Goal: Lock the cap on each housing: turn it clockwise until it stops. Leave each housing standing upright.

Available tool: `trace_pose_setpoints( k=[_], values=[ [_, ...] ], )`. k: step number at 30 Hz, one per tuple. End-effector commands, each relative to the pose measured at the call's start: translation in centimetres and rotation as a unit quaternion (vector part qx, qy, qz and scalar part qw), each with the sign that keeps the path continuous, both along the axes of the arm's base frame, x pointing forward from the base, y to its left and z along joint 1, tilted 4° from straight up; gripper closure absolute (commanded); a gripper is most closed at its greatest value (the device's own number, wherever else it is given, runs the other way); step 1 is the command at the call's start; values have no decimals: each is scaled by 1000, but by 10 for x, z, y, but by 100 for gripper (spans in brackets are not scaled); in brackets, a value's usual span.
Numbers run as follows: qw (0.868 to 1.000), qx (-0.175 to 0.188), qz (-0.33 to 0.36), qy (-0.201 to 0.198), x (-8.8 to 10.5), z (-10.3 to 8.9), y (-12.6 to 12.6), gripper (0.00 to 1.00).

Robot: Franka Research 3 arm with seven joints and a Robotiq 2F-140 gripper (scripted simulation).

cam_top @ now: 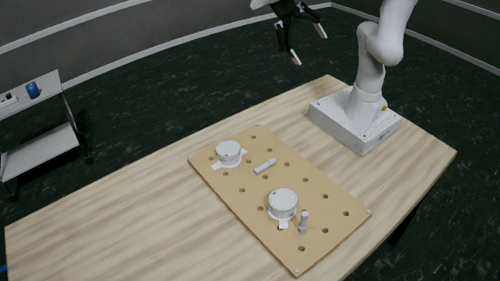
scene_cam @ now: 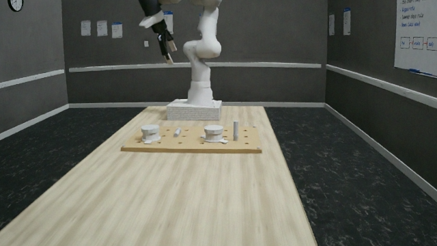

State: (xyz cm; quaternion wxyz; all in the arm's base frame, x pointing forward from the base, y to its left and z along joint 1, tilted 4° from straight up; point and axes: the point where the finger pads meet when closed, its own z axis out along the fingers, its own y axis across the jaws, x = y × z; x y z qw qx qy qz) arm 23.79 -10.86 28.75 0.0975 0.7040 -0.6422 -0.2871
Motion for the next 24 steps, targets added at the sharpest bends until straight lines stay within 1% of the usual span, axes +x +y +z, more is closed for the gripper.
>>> trace_pose_setpoints(
  k=[1,3,4,5,6,7,8,10,11,13,14,15,16,18,19,20,23,24],
  values=[
    [1000,0,0,0,0,0,0,0],
    [1000,0,2,-1,1,0,0,0],
    [1000,0,12,-5,6,-3,1,0],
    [999,0,36,-14,20,-10,3,0],
    [997,0,76,-30,42,-20,8,0],
    [990,3,134,-52,71,-35,18,0],
    [985,6,162,-62,80,-39,25,0],
    [975,9,205,-79,104,-52,36,0],
    [969,13,233,-85,114,-57,51,0],
    [969,13,233,-85,114,-57,51,0],
    [951,20,287,-110,144,-72,66,0],
    [951,20,287,-110,152,-76,67,0],
    [937,27,326,-119,159,-81,91,0],
    [922,34,361,-136,181,-93,104,0],
    [917,37,371,-142,192,-99,109,0],
    [904,43,400,-146,194,-103,134,0],
    [874,57,450,-172,225,-120,159,0],
    [873,57,452,-173,226,-121,159,0]
  ],
)
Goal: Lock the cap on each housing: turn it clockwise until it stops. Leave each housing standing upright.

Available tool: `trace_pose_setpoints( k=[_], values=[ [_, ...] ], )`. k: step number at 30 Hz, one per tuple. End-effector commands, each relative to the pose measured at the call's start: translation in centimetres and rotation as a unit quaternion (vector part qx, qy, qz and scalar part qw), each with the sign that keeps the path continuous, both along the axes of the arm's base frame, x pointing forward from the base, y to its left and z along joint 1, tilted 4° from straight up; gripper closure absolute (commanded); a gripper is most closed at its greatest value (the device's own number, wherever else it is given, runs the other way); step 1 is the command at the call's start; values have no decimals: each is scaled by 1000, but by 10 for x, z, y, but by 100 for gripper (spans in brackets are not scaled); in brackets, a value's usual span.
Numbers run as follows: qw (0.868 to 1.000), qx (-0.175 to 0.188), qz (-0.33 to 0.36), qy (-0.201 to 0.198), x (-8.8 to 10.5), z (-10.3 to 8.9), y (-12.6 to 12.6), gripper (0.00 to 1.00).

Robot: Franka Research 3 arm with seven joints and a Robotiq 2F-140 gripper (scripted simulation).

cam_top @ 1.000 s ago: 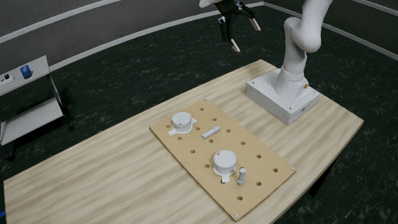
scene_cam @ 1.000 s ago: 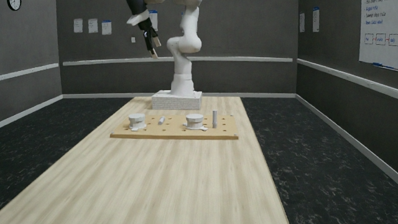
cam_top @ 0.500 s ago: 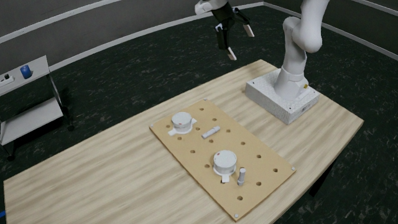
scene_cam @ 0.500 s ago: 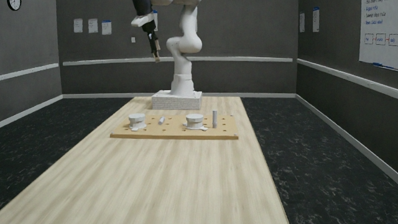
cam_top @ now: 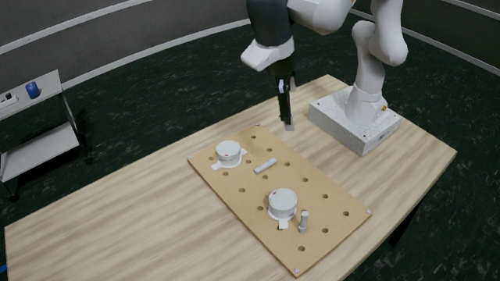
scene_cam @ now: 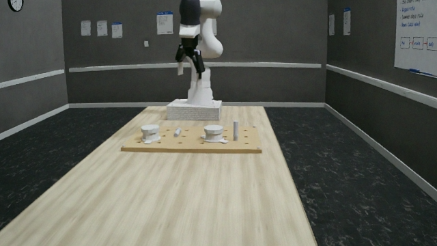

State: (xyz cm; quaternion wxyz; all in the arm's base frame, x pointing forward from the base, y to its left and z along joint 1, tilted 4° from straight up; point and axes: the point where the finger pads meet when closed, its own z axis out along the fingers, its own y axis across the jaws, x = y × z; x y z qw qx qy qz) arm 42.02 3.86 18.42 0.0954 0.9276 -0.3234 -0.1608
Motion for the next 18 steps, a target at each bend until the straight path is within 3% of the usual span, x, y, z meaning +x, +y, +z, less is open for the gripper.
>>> trace_pose_setpoints(
  k=[1,2,4,6,7,10,11,14,15,18],
  values=[
    [995,33,83,-44,44,-18,12,0],
    [988,46,136,-57,56,-30,53,0],
    [982,57,168,-71,70,-37,67,0],
    [982,57,168,-71,70,-37,67,0],
    [969,74,219,-84,78,-49,111,0],
    [963,81,241,-93,86,-53,121,0],
    [948,98,285,-106,91,-64,162,0],
    [943,102,297,-110,94,-65,167,0],
    [927,118,335,-123,98,-73,201,0],
    [916,127,358,-130,98,-78,222,0]
  ],
)
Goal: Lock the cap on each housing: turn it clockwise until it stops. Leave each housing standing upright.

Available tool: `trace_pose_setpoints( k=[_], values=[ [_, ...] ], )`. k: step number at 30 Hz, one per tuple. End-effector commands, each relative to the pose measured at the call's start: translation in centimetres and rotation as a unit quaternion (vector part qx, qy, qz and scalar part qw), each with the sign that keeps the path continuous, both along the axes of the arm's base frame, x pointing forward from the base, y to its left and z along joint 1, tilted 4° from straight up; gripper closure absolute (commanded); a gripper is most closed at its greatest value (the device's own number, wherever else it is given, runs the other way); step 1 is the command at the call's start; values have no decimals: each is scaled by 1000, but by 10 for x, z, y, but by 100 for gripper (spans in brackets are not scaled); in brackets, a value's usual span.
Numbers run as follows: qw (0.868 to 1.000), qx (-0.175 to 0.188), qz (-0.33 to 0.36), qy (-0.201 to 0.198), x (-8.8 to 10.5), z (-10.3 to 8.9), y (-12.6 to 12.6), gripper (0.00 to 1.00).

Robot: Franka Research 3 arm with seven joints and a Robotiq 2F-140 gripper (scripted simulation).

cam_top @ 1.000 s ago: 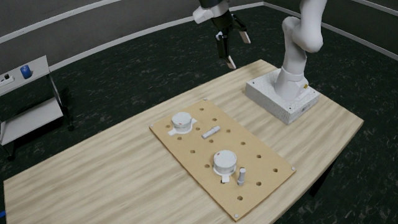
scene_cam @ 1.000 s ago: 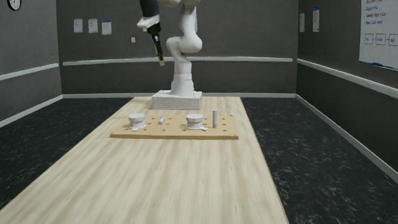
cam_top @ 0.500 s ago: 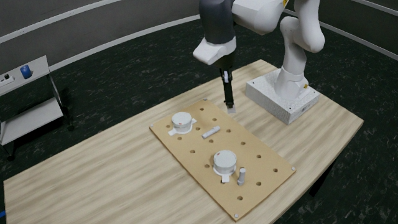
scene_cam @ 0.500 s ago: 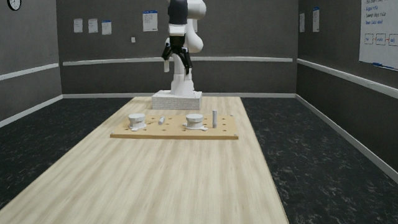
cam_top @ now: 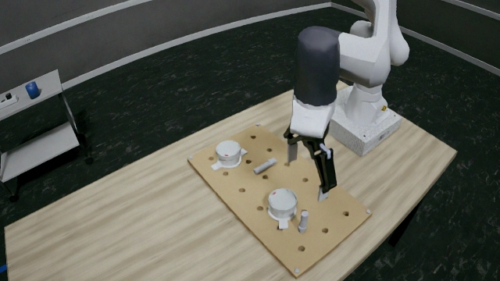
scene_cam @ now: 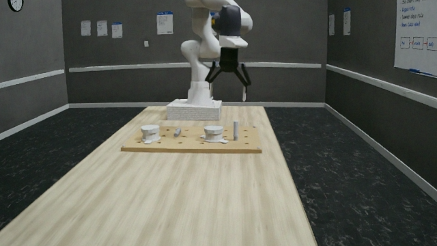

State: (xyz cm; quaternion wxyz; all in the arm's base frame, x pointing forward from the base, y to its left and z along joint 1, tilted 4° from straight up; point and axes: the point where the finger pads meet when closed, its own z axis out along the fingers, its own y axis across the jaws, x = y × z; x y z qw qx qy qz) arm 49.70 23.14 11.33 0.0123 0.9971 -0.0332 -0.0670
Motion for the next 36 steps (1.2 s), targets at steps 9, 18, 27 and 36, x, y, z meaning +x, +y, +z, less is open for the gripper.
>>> trace_pose_setpoints(
  k=[9,18,27,36],
  values=[
    [995,37,87,-37,22,-9,39,0],
    [995,37,87,-37,22,-9,39,0],
    [995,37,87,-37,22,-9,39,0],
    [995,37,87,-37,21,-15,40,0]
  ],
)
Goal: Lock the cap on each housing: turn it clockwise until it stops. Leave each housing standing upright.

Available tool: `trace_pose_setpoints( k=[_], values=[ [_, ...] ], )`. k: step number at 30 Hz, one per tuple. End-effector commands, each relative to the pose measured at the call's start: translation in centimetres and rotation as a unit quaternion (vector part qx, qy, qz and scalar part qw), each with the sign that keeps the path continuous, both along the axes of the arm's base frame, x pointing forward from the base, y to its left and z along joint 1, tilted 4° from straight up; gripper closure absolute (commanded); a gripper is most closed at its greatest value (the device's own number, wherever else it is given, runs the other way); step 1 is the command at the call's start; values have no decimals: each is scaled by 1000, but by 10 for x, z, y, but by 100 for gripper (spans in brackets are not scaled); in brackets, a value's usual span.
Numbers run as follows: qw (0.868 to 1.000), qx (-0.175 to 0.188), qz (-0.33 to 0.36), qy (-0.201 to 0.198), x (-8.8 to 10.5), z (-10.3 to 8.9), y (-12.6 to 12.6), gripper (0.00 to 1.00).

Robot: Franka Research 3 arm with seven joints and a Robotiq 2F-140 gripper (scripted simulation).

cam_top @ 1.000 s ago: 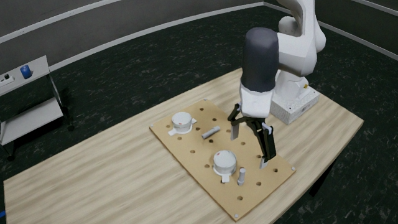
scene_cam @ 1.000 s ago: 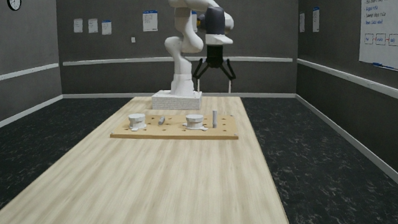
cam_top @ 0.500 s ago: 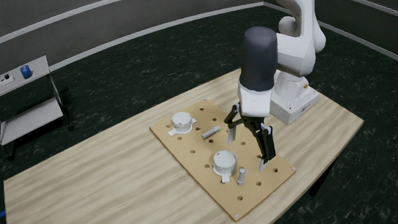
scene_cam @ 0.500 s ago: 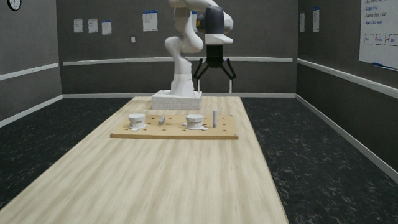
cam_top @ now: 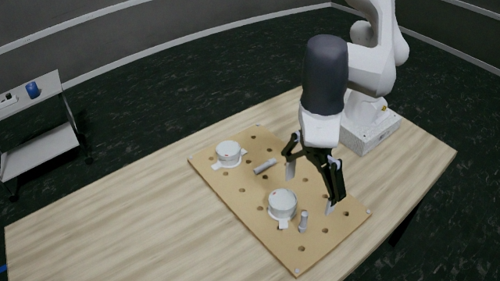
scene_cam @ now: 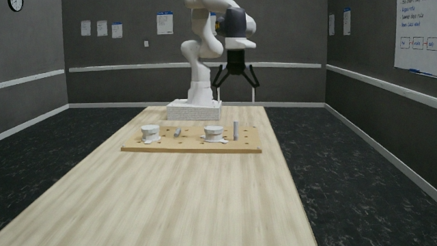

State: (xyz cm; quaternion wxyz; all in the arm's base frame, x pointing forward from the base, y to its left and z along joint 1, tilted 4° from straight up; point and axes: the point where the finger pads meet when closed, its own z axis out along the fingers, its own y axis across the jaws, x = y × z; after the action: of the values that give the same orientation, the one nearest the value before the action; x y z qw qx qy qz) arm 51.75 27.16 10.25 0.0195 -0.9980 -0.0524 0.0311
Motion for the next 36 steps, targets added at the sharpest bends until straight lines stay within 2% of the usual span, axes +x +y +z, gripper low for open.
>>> trace_pose_setpoints(
  k=[1,16,25,26,36],
  values=[
    [1000,1,4,-1,1,-7,0,0],
    [1000,1,4,-1,-1,-34,1,0],
    [1000,1,4,-1,-1,-38,1,0],
    [1000,1,4,-1,-1,-38,1,64],
    [1000,1,4,-1,-1,-38,1,64]
  ],
)
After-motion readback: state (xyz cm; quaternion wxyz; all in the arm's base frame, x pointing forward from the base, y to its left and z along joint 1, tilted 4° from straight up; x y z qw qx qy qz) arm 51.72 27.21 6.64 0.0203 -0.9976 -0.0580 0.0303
